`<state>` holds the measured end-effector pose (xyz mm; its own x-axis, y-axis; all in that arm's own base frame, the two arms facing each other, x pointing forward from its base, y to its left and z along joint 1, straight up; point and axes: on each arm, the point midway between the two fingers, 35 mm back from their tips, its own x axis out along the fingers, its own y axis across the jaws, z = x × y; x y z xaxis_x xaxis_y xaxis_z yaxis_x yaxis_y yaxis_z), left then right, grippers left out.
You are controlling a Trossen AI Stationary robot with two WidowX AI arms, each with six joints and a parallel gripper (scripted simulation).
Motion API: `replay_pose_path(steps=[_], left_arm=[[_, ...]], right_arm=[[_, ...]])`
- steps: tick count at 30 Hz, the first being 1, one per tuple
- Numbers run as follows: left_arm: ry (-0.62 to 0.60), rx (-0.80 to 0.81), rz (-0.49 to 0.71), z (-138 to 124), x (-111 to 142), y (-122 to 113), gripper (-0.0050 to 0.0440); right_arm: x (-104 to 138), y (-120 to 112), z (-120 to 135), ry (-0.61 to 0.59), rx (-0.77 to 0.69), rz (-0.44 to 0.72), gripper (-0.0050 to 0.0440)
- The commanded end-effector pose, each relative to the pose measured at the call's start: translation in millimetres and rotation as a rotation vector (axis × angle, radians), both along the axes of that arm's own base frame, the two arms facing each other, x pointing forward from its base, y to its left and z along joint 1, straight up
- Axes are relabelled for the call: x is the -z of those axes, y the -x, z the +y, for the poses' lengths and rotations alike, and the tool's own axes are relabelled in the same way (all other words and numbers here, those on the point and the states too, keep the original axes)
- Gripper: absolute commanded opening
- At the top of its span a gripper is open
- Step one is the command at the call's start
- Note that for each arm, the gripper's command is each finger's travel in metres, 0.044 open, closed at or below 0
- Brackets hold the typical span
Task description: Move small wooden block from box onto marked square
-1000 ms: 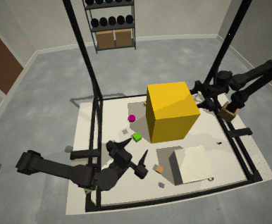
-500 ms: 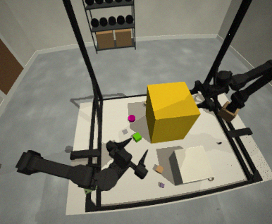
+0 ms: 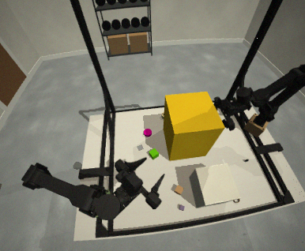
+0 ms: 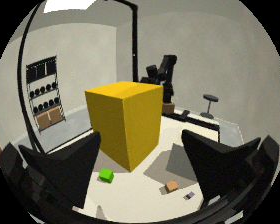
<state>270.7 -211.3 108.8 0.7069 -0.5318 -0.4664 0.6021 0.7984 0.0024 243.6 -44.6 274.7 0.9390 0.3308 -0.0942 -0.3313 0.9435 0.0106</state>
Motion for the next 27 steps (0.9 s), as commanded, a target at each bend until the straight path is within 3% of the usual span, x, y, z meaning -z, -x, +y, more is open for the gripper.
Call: replay_pose_path(steps=[1, 5, 11, 19, 22, 27], left_arm=[[-0.021, 0.005, 0.025, -2.0, 34.7, -5.7, 0.0400], [-0.009, 0.007, 0.008, -3.4, 40.1, -8.4, 0.0400], [-0.045, 0.013, 0.055, 4.3, 88.5, -2.3, 0.0400], [-0.063, 0.020, 0.080, 16.0, 127.6, 9.7, 0.0400], [-0.052, 0.021, 0.065, 16.2, 127.8, 9.4, 0.0400], [-0.082, 0.027, 0.109, 30.5, 157.1, 26.8, 0.0400]], right_arm=[[-20.5, 13.8, -8.8, -0.004, 0.038, -0.019, 0.0400], [-27.2, 18.9, -11.4, -0.007, 0.058, -0.026, 0.0400], [-54.0, 41.1, -16.8, -0.013, 0.139, -0.052, 0.0400], [-78.6, 63.0, -13.7, -0.013, 0.222, -0.074, 0.0400], [-81.5, 65.5, -12.6, -0.013, 0.233, -0.077, 0.0400], [-97.6, 79.4, -3.4, -0.009, 0.297, -0.089, 0.0400]])
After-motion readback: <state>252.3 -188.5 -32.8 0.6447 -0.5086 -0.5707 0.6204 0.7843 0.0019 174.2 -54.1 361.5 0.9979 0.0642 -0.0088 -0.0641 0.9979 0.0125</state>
